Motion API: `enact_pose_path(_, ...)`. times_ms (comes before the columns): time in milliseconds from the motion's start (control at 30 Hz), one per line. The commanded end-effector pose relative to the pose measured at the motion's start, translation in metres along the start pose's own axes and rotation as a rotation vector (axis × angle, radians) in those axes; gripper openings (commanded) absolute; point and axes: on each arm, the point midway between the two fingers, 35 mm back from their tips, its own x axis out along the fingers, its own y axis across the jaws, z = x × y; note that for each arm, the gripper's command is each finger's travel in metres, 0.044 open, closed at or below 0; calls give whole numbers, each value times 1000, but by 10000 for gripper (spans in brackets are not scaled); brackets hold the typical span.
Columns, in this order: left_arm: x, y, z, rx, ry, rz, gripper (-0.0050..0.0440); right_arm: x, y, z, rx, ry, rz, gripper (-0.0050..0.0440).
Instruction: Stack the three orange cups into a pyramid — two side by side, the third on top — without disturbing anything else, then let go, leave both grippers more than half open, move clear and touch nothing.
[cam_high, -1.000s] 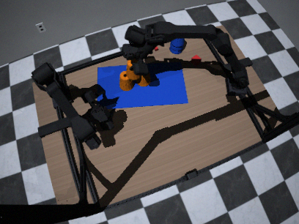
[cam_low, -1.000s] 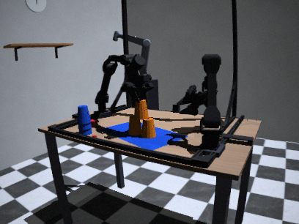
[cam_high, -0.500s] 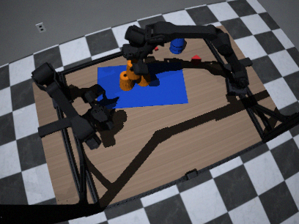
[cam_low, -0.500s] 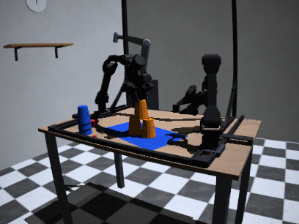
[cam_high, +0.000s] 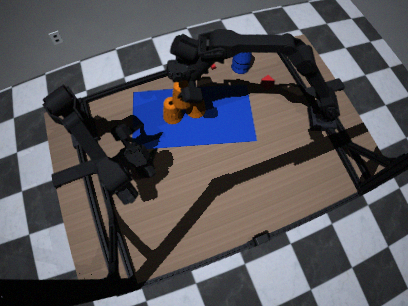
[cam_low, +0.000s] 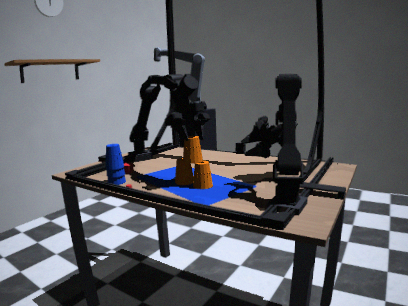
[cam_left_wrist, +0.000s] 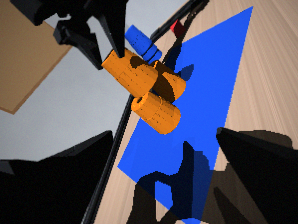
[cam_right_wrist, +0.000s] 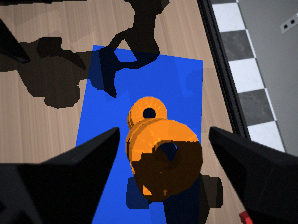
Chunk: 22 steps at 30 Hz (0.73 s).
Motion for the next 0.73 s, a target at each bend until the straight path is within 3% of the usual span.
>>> enact_pose_path(0,0,0,0,-1,-2,1,440,0,0,-1,0,3,1,380)
enact_pose_path(367,0,0,0,-1,-2,1,440,0,0,-1,0,3,1,440)
enact_pose_path(700,0,0,0,-1,-2,1,440,0,0,-1,0,3,1,440)
